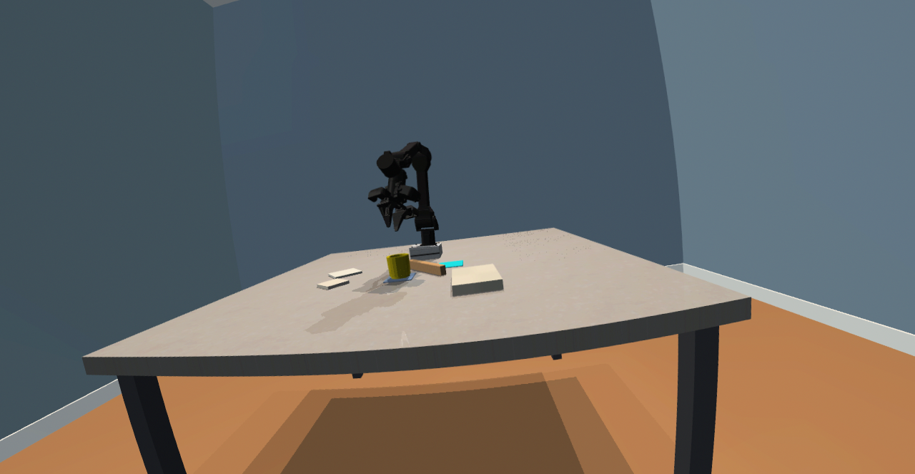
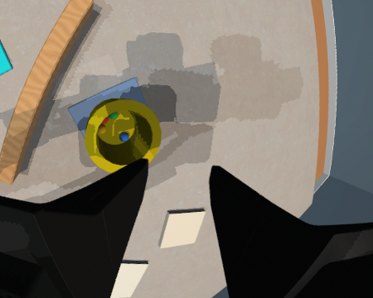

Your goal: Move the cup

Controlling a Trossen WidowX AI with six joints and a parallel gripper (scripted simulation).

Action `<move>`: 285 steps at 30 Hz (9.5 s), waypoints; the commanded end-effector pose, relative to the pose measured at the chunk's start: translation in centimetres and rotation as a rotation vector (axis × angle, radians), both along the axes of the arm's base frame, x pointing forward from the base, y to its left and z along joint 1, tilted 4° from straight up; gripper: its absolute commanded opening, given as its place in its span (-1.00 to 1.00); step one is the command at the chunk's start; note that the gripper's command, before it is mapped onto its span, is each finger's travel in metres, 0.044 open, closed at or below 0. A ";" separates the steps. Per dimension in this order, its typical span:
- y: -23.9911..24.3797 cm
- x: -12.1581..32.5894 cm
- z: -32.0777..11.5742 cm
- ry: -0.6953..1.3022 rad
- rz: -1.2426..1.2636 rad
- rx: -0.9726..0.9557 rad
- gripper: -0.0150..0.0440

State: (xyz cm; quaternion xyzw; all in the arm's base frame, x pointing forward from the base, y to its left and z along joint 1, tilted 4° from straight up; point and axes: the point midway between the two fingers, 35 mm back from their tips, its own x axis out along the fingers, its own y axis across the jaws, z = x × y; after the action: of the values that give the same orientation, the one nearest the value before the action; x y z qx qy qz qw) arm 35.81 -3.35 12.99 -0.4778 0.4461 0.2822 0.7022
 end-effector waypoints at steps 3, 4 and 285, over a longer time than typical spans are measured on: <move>-0.5 -2.8 -5.5 0.466 0.470 -0.034 0.07; -0.5 -2.8 -5.5 0.466 0.470 -0.034 0.07; 14.7 -15.5 -9.3 0.463 0.476 -0.022 0.01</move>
State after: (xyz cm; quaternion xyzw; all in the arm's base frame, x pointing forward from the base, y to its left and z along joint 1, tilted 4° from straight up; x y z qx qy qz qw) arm 20.06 11.25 3.20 -0.4983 0.4763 0.5353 0.4881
